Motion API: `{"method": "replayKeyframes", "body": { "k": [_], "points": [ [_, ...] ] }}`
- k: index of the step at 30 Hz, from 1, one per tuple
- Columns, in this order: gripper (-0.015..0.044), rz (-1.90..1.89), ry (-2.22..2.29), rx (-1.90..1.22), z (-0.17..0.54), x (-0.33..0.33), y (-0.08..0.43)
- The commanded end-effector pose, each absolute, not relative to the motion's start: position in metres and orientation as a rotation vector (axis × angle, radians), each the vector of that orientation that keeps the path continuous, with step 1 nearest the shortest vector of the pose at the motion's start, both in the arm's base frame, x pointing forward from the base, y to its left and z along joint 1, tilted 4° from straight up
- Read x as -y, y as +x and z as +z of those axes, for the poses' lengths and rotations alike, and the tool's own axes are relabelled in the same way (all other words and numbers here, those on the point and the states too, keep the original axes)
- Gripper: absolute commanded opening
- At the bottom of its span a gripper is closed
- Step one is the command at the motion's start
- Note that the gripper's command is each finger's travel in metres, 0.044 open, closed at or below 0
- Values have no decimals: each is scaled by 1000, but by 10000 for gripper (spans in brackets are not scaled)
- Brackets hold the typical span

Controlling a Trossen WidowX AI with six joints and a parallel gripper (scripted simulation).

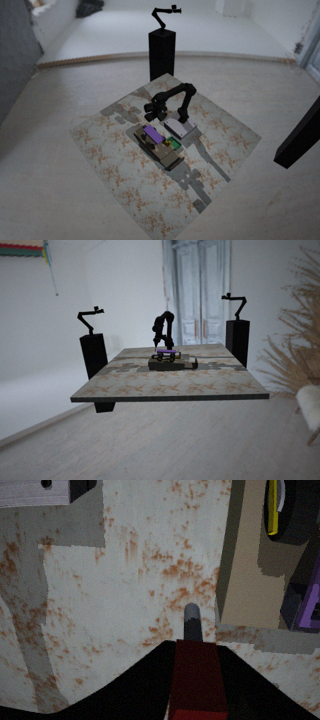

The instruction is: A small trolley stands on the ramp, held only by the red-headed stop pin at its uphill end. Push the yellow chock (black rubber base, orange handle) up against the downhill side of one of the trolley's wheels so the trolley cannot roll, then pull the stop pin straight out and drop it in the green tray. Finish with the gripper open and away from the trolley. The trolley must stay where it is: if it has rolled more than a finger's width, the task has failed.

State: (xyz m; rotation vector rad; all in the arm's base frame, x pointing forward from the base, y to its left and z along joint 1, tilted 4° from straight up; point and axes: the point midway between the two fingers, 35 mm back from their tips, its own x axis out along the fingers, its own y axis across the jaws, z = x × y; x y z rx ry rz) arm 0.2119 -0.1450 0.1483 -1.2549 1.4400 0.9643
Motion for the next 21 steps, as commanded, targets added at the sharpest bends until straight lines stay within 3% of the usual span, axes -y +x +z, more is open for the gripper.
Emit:
{"method": "replayKeyframes", "body": {
  "k": [1,21],
  "points": [
    [0,961,-1254,-1447,147,129,214],
    [0,965,-1250,-1441,139,52,229]
  ]
}}
